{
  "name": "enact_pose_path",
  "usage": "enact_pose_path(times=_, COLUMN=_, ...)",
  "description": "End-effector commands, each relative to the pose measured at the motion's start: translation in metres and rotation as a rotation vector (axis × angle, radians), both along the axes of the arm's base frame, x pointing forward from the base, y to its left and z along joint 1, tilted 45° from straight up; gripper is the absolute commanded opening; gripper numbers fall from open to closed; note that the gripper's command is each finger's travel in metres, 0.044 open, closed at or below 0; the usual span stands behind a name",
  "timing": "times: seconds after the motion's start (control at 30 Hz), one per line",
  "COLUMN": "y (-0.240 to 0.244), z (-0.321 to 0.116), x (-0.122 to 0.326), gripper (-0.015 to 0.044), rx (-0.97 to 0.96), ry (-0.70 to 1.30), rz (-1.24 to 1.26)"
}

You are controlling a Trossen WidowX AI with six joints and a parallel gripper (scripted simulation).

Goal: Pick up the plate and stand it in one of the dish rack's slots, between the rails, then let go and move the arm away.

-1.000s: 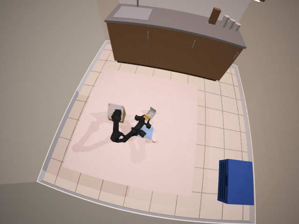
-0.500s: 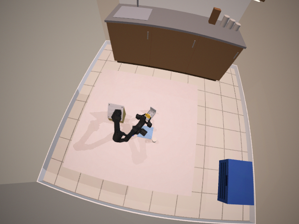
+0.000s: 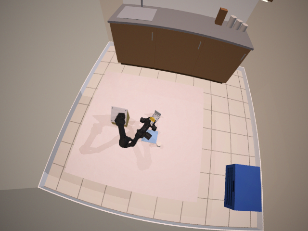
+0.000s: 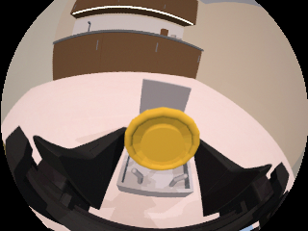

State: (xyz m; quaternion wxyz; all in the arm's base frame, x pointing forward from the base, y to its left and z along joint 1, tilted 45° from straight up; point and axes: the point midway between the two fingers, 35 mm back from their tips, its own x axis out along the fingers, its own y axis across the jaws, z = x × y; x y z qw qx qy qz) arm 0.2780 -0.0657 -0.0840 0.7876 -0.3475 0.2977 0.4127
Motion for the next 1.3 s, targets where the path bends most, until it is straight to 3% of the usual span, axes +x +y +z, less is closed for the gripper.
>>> enact_pose_path(times=0.0, y=0.001, z=0.000, x=0.000, gripper=0.0000, rx=0.000, ry=0.003, rz=-0.001)
enact_pose_path(times=0.2, y=0.001, z=0.000, x=0.000, gripper=0.0000, rx=0.000, ry=0.003, rz=-0.001)
enact_pose_path(times=0.7, y=0.001, z=0.001, x=0.000, gripper=0.0394, rx=-0.001, ry=-0.001, rz=0.002)
enact_pose_path(times=0.93, y=0.005, z=0.007, x=0.003, gripper=0.0400, rx=-0.002, ry=0.000, rz=0.003)
enact_pose_path(times=1.27, y=0.077, z=0.086, x=0.022, gripper=0.0400, rx=0.002, ry=-0.007, rz=0.000)
